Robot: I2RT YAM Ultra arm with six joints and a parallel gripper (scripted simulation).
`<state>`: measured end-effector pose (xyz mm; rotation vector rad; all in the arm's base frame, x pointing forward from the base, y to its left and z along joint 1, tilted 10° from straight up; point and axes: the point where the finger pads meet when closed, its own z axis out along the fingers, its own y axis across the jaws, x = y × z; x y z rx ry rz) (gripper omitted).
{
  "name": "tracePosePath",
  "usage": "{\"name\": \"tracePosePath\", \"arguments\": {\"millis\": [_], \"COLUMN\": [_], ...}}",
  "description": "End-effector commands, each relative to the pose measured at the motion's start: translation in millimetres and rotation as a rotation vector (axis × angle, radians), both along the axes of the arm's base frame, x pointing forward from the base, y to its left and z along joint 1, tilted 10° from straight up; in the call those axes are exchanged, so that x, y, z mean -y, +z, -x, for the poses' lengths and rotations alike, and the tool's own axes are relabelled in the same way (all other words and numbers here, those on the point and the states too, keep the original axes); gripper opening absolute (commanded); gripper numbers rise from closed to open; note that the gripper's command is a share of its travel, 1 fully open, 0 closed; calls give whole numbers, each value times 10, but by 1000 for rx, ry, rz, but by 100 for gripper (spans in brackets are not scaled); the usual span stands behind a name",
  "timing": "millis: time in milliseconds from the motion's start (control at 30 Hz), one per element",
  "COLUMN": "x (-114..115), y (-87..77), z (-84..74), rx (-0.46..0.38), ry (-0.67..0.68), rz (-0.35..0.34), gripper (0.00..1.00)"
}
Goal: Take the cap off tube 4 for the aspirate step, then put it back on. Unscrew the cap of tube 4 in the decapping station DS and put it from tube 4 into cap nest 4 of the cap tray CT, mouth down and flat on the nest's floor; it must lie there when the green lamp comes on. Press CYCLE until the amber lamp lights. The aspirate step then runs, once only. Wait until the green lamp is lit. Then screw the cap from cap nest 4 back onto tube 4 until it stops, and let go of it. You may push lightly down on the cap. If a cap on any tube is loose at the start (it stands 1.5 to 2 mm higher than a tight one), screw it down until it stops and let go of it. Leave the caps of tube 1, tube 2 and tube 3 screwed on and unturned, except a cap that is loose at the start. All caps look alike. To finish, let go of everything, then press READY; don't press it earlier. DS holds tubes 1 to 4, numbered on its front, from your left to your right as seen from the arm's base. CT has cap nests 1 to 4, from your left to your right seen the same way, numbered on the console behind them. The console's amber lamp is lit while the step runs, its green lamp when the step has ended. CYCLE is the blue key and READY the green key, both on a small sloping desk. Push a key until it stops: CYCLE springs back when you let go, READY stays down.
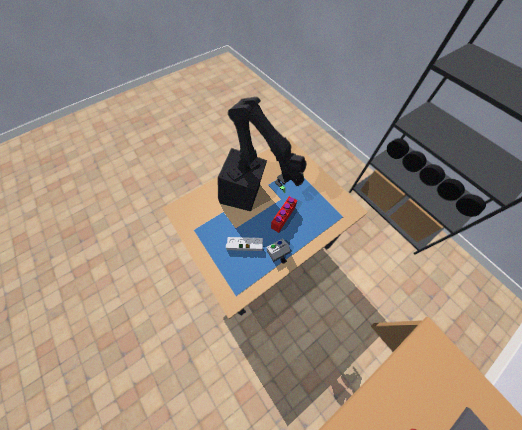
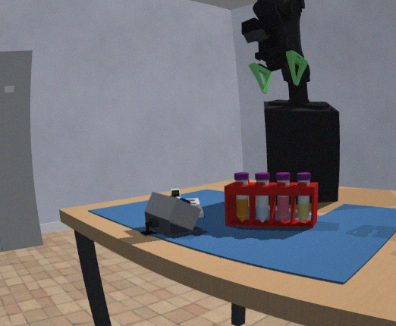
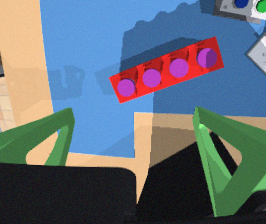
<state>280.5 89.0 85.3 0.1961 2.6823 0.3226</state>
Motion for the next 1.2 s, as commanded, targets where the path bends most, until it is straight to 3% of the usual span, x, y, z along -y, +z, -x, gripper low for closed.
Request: {"name": "tracePosePath", "arguments": {"millis": [0, 533, 567, 1167], "x": [-4, -4, -4, -4], "y": [29, 29, 29, 29], "z": [-18, -18, -18, -18], "rx": [10, 10, 10, 10], "ry": [0, 0, 0, 0], "rz": [-3, -3, -3, -3], "gripper": [100, 100, 49, 49]}}
